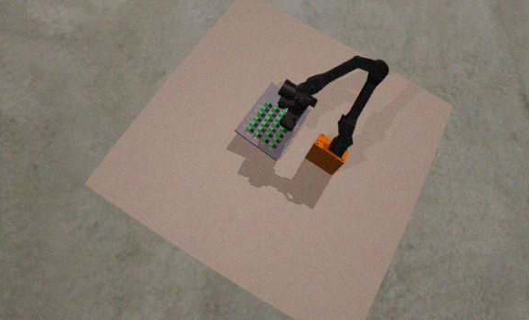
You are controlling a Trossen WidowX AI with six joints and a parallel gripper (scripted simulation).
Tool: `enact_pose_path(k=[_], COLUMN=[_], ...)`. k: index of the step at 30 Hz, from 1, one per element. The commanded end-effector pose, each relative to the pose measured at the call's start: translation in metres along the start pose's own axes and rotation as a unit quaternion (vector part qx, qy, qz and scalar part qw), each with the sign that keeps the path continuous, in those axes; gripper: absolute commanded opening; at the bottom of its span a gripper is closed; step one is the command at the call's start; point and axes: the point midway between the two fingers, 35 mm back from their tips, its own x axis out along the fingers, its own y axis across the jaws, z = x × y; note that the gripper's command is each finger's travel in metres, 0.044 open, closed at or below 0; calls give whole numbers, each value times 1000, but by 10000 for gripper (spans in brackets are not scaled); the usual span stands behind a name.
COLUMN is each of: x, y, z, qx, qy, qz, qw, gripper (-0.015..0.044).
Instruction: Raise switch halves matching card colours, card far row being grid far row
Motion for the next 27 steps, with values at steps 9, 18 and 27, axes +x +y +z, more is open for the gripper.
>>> enact_pose_path(k=[9, 18, 27], x=[-42, -48, -48], y=[17, 72, 72], z=[20, 53, 53], qx=[7, 8, 8], qy=[-19, -20, -20], qz=[2, 2, 2], qw=[1000, 1000, 1000], gripper=[0, 0, 0])
